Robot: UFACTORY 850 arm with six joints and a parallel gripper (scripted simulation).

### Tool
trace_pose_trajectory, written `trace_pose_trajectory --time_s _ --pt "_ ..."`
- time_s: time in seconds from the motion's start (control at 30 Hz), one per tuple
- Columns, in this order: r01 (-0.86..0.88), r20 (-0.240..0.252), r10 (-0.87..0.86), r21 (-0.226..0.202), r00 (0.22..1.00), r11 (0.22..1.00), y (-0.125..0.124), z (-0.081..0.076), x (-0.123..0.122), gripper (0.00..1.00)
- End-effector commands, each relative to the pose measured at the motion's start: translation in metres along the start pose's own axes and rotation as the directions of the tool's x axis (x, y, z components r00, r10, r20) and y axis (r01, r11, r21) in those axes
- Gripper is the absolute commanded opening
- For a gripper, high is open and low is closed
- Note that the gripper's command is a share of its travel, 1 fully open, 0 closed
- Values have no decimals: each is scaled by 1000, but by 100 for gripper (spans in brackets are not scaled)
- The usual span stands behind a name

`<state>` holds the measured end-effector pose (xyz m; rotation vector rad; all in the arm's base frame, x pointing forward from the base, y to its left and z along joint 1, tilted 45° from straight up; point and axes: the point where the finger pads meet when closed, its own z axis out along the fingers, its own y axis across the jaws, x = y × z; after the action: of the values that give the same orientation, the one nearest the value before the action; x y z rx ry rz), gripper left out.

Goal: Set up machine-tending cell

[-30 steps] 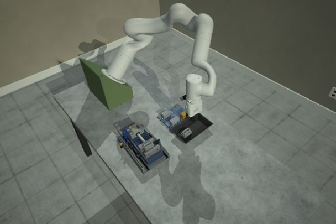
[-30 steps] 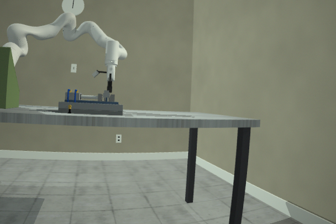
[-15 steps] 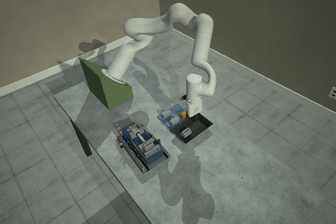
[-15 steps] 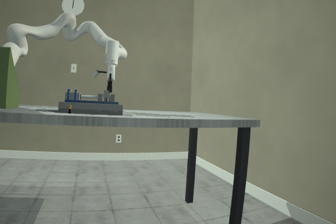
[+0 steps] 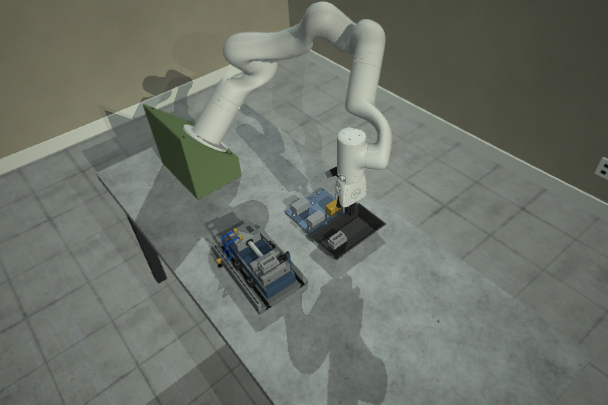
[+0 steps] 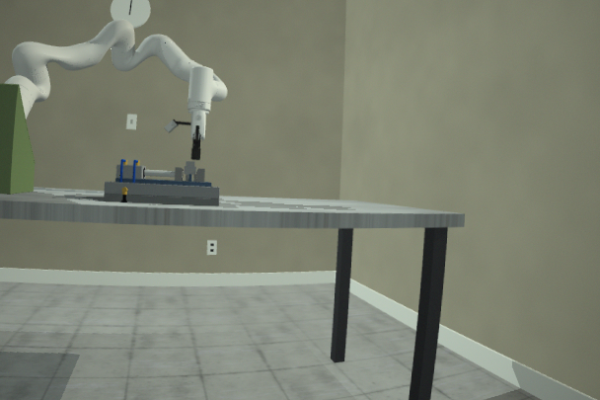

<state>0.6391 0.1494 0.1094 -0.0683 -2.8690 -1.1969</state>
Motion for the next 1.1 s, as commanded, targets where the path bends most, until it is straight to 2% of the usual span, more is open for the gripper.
trace_pose_trajectory --time_s 0.0,0.47,0.9,0.97,1.03,1.07 --pt "0 1 0 0 1000 1000 0 -6 -1 0" --pt "0 1 0 0 1000 1000 0 -39 0 0" --pt "0 1 0 0 1000 1000 0 -46 0 0" --pt "0 1 0 1 1000 1000 -11 -46 -3 0" --pt "0 2 0 4 1000 1000 -43 -48 -10 0" --pt "0 2 0 4 1000 1000 -43 -48 -10 0"
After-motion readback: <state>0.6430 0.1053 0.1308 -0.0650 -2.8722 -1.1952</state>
